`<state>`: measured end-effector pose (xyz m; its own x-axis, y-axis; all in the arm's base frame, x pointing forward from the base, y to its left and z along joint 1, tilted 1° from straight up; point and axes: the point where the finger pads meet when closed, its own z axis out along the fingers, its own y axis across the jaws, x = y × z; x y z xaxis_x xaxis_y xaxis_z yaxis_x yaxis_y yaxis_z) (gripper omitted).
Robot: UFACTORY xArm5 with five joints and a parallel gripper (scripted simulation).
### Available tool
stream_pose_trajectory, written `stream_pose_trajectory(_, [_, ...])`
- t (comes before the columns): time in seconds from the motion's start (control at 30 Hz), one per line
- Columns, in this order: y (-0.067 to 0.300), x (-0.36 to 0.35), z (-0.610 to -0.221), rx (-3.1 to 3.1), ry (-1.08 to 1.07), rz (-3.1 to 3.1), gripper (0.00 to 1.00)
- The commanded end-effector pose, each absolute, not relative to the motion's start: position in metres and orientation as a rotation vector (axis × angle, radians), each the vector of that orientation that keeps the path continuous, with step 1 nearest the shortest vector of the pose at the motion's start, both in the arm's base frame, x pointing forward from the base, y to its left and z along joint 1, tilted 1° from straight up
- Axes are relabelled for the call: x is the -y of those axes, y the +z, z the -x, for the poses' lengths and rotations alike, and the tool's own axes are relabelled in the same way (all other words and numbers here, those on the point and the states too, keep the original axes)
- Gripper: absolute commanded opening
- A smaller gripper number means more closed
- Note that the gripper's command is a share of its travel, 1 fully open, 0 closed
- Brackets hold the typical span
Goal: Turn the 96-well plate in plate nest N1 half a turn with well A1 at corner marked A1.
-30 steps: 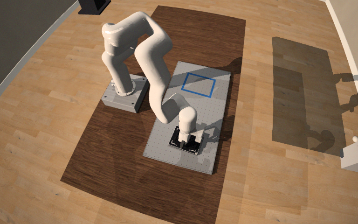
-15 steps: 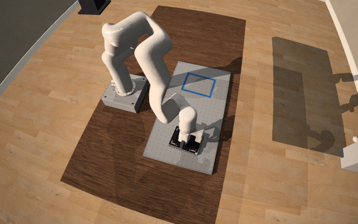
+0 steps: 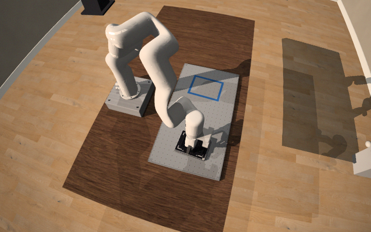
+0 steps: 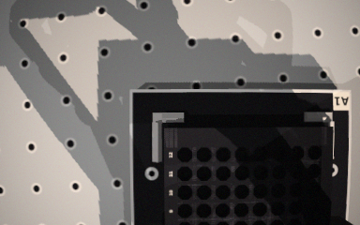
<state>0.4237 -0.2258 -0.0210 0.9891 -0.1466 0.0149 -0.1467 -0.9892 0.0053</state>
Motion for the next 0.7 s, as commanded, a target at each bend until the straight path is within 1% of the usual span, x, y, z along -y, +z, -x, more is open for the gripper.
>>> stream_pose_trajectory(0.0, [-0.018,0.226,-0.425,0.230,0.025,-3.120,0.00])
stream_pose_trajectory(0.67, [-0.006,0.226,-0.425,0.230,0.025,-3.120,0.00])
